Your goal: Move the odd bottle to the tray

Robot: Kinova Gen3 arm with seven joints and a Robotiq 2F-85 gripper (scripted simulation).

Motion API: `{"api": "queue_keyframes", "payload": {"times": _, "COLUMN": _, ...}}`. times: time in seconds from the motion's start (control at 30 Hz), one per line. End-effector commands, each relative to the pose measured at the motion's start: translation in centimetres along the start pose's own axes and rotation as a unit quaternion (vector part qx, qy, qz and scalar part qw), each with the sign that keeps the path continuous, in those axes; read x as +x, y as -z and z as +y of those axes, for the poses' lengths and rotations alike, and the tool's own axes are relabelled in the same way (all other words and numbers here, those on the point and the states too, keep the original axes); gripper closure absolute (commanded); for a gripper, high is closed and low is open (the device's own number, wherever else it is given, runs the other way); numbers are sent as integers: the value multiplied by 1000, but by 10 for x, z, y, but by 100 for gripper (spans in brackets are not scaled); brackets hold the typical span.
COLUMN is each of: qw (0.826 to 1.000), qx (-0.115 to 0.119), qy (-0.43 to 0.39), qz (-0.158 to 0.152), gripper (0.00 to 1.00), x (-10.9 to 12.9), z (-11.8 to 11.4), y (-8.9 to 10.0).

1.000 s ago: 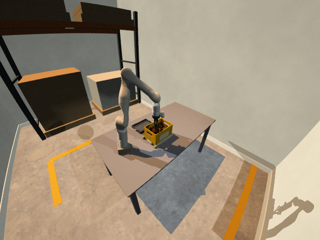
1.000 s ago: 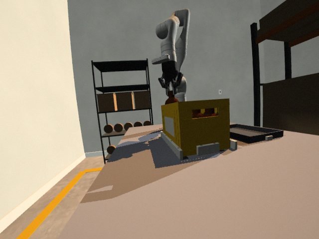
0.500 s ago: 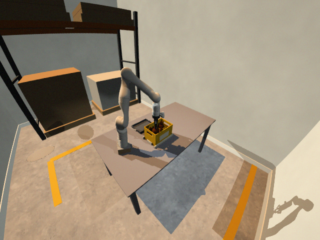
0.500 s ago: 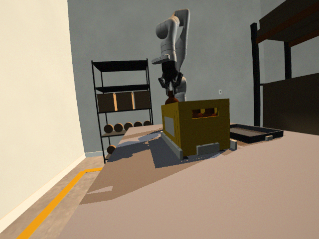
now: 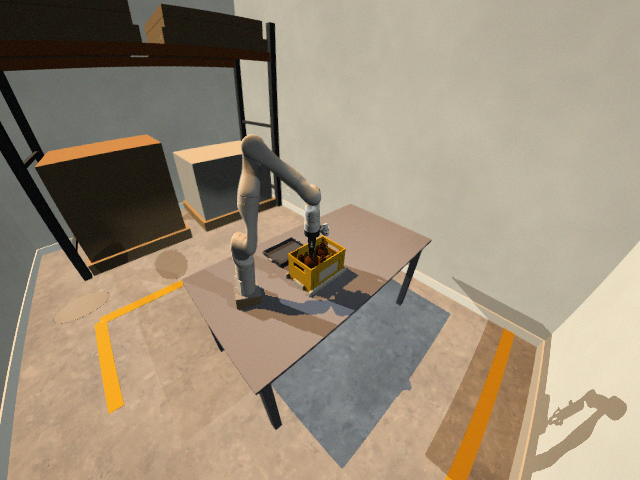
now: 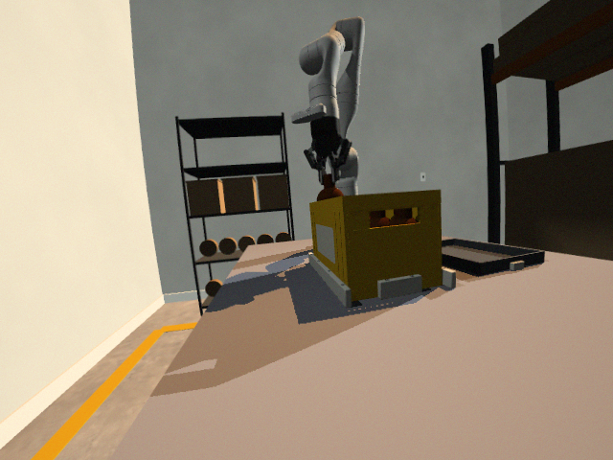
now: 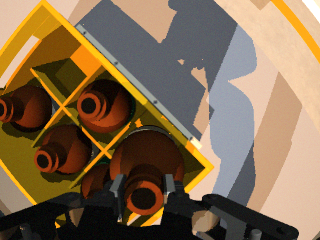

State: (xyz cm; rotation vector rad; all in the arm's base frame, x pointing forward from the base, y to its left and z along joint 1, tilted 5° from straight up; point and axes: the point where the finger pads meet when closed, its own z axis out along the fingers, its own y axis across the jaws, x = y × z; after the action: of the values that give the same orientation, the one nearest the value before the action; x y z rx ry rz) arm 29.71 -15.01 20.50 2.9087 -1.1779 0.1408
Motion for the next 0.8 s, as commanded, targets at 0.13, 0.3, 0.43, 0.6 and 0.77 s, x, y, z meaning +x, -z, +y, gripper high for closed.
{"api": "queue_keyframes", "payload": {"times": 0.13, "qw": 1000, "qx": 1, "qy": 1, "qz": 1, "gripper": 100, "x": 0, "z": -1, "y": 3}}
{"api": "queue_keyframes", "payload": {"times": 0.3, "qw": 1000, "qx": 1, "qy": 1, "qz": 1, "gripper": 100, "x": 0, "z": -1, "y": 7}}
{"api": "queue_keyframes", "payload": {"times": 0.43, "qw": 1000, "qx": 1, "qy": 1, "qz": 1, "gripper": 100, "x": 0, "z": -1, "y": 11}}
{"api": "queue_keyframes", "payload": {"times": 0.6, "qw": 1000, "qx": 1, "qy": 1, "qz": 1, "gripper": 100, "x": 0, "z": -1, "y": 15}}
{"api": "queue_keyframes", "payload": {"times": 0.77, "qw": 1000, "qx": 1, "qy": 1, "qz": 1, "gripper": 100, "x": 0, "z": -1, "y": 21}}
